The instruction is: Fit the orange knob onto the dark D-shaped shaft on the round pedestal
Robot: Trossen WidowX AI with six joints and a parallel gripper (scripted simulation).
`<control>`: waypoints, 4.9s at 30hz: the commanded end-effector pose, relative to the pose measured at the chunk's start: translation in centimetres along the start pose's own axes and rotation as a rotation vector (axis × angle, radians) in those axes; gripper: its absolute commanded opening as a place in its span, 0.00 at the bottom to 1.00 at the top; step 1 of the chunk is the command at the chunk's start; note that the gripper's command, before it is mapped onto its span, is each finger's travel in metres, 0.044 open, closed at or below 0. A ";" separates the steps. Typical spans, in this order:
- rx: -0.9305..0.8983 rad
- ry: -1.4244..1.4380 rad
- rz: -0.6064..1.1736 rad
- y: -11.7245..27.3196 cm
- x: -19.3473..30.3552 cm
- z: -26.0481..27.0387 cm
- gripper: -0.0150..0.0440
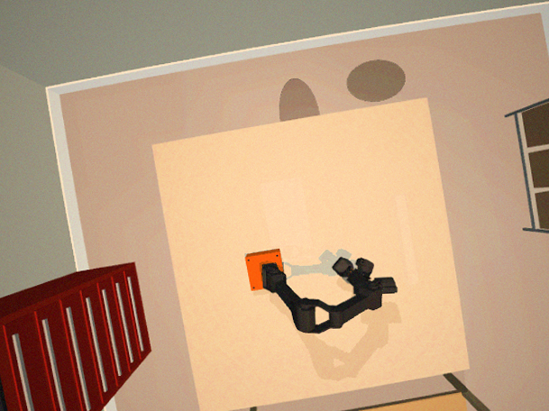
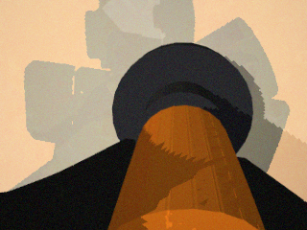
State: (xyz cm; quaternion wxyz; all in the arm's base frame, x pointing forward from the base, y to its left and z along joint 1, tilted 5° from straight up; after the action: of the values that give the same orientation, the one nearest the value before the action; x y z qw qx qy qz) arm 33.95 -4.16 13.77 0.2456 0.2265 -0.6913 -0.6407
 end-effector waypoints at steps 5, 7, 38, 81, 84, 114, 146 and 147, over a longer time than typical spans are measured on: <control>0.004 0.001 0.002 0.1 0.0 0.0 0.25; 0.004 0.002 0.003 0.0 0.1 0.0 0.25; 0.004 -0.030 0.003 -0.1 0.3 -0.2 0.25; 0.004 -0.016 0.003 -1.4 0.6 -0.2 0.25; 0.004 0.005 0.003 -1.4 0.6 -0.2 0.25; 0.004 -0.058 0.003 -1.3 0.4 -0.3 0.25; -0.007 0.025 -0.006 -1.4 0.2 -0.1 0.70; -0.007 0.025 -0.006 -1.4 0.2 -0.1 0.74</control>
State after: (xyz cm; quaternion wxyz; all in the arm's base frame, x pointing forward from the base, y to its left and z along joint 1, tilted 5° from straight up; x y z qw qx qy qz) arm 33.86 -4.43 12.33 0.2551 0.2374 -0.6845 -0.6404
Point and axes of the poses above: the point midway between the two fingers, 35 mm back from their tips, its own y axis back along the fingers, its own z axis across the jaws, x = y × z, the point moved 10 cm from there along y, back along the fingers, and after that the axes turned 3 degrees about -y, right-handed, at the moved point
